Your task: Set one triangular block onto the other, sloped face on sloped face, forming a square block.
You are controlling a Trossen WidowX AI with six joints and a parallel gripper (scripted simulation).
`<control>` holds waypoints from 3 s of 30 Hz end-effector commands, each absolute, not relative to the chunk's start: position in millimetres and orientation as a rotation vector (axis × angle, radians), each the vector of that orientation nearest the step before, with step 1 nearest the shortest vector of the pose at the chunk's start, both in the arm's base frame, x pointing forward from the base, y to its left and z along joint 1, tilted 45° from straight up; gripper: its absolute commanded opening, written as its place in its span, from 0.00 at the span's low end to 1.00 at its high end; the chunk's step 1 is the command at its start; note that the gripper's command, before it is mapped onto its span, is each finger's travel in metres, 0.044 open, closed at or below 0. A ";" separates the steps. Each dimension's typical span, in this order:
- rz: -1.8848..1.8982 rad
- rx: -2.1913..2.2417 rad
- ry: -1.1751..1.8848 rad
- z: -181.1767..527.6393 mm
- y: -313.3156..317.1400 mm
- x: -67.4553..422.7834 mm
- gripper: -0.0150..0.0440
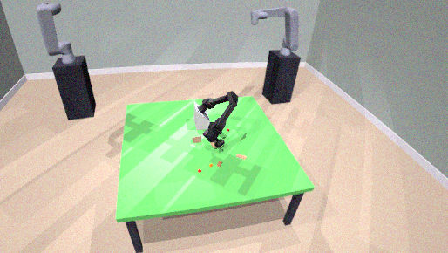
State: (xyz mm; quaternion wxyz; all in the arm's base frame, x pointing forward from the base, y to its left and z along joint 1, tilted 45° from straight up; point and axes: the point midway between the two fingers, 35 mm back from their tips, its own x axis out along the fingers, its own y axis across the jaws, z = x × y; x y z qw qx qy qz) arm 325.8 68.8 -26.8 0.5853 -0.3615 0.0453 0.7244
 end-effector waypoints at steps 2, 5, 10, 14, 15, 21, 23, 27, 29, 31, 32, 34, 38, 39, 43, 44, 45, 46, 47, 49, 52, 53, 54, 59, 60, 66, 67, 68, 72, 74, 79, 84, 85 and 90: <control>1.658 -0.924 0.200 -19.0 69.0 323.3 0.25; 1.636 -0.981 0.263 -13.7 69.9 321.7 0.25; 1.592 -1.083 0.378 -4.2 72.6 318.9 0.25; 1.547 -1.169 0.475 3.7 75.9 316.4 0.25; 1.537 -1.187 0.496 5.3 76.8 315.8 0.25; 1.472 -1.296 0.626 14.8 83.0 312.4 0.25; 1.448 -1.332 0.670 17.8 85.5 311.3 0.25; 1.398 -1.403 0.757 23.4 90.8 309.0 0.25; 1.371 -1.437 0.800 26.0 93.6 307.9 0.25; 1.344 -1.471 0.843 28.4 96.6 306.8 0.25; 1.330 -1.488 0.865 29.5 98.2 306.3 0.25; 1.301 -1.521 0.908 31.7 101.4 305.3 0.25; 1.241 -1.586 0.994 35.5 108.0 303.2 0.25; 1.225 -1.601 1.015 36.4 109.8 302.8 0.25; 1.269 -1.564 0.965 33.2 106.7 302.7 0.43; 1.269 -1.564 0.965 33.2 106.7 302.7 0.48; 1.269 -1.564 0.965 33.2 106.7 302.7 0.52; 1.269 -1.564 0.965 33.2 106.7 302.7 0.57; 1.269 -1.564 0.965 33.2 106.7 302.7 0.61; 1.269 -1.564 0.965 33.2 106.7 302.7 0.70; 1.269 -1.564 0.965 33.2 106.7 302.7 0.83; 1.269 -1.564 0.965 33.2 106.7 302.7 0.88; 1.269 -1.564 0.965 33.2 106.7 302.7 0.92; 1.269 -1.564 0.965 33.2 106.7 302.7 1.00; 1.269 -1.564 0.965 33.2 106.7 302.7 1.00; 1.269 -1.564 0.965 33.2 106.7 302.7 1.00; 1.269 -1.564 0.965 35.1 104.9 302.9 1.00; 1.269 -1.564 0.966 40.9 99.3 303.3 1.00; 1.266 -1.565 0.969 85.7 55.0 299.1 1.00; 1.264 -1.566 0.971 102.1 38.7 293.9 1.00; 1.226 -1.561 0.968 105.3 38.8 298.0 1.00; 1.154 -1.506 0.963 114.3 95.6 288.8 1.00; 1.138 -1.491 0.959 116.4 108.6 285.1 1.00; 1.088 -1.435 0.944 123.9 152.3 267.6 1.00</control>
